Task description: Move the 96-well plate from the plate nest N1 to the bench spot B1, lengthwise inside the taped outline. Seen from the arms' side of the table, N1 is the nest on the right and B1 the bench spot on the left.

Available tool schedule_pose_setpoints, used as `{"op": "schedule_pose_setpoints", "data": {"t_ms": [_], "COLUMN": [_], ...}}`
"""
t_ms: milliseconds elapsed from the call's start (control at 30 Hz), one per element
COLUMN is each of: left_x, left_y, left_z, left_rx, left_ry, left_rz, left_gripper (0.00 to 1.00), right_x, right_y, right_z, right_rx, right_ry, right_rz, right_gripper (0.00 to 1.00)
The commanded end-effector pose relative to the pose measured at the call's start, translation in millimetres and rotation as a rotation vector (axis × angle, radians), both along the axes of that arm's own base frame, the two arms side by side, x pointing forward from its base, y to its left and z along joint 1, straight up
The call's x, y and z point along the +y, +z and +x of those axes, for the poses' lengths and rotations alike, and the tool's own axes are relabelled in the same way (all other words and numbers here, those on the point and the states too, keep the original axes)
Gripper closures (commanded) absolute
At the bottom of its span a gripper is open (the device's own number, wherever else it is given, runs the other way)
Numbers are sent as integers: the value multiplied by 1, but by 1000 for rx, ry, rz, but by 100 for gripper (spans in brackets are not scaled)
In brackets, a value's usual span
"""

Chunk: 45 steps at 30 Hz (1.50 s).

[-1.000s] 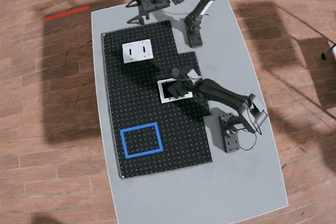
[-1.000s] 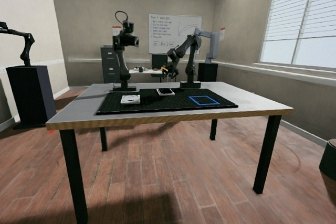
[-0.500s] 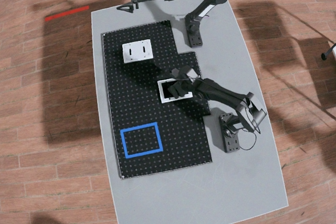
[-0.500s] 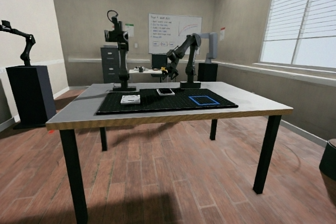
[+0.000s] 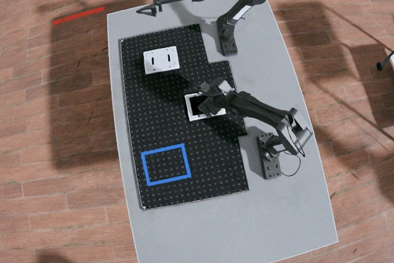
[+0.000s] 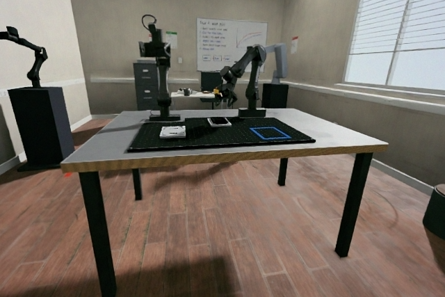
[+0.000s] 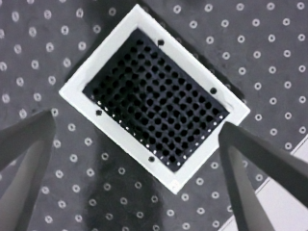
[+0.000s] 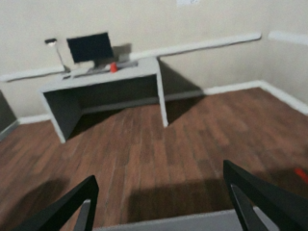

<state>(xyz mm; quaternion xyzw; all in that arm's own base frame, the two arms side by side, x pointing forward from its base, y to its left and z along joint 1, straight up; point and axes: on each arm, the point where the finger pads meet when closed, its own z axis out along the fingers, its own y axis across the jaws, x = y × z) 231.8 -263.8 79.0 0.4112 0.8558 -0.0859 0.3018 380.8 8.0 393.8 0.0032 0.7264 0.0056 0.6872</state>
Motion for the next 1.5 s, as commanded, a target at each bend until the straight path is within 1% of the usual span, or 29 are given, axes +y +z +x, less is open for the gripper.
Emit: {"op": "schedule_pose_setpoints", "data": {"t_ms": [0,167,300,367,467,567,767,867,933,967,1067,1200,1467], "left_x": [3,-2,-5,-5,-5,-7,-11,-15,-15,-15,-18,-20,-21], "left_y": [-3,-7,-10,-10,-14,-17,-21,-22,-22,-23,-24,-26,-27], "left_z": [-2,-3,-4,-4,-6,-6,-5,-2,-2,-2,1,3,8], "left_rx": [99,211,297,297,386,455,556,585,585,596,619,638,641], "left_ry": [158,314,421,421,536,632,773,816,816,831,865,894,912], "left_rz": [29,61,78,78,99,119,146,151,151,154,157,160,161], "left_gripper": [0,0,0,0,0,0,0,0,0,0,0,0,0], "right_x": [26,74,106,106,129,138,140,138,138,143,135,125,113], "right_y": [0,-11,-20,-20,-32,-42,-58,-60,-60,-63,-65,-68,-72], "right_z": [-17,-44,-72,-72,-104,-134,-186,-206,-206,-216,-233,-250,-268], "right_rx": [53,143,212,212,294,363,466,486,486,501,514,531,544], "right_ry": [51,169,263,263,343,399,489,535,535,576,614,661,724], "right_rz": [25,32,25,25,1,-28,-103,-132,-132,-158,-185,-226,-278], "right_gripper": [0,0,0,0,0,0,0,0,0,0,0,0,0]}}
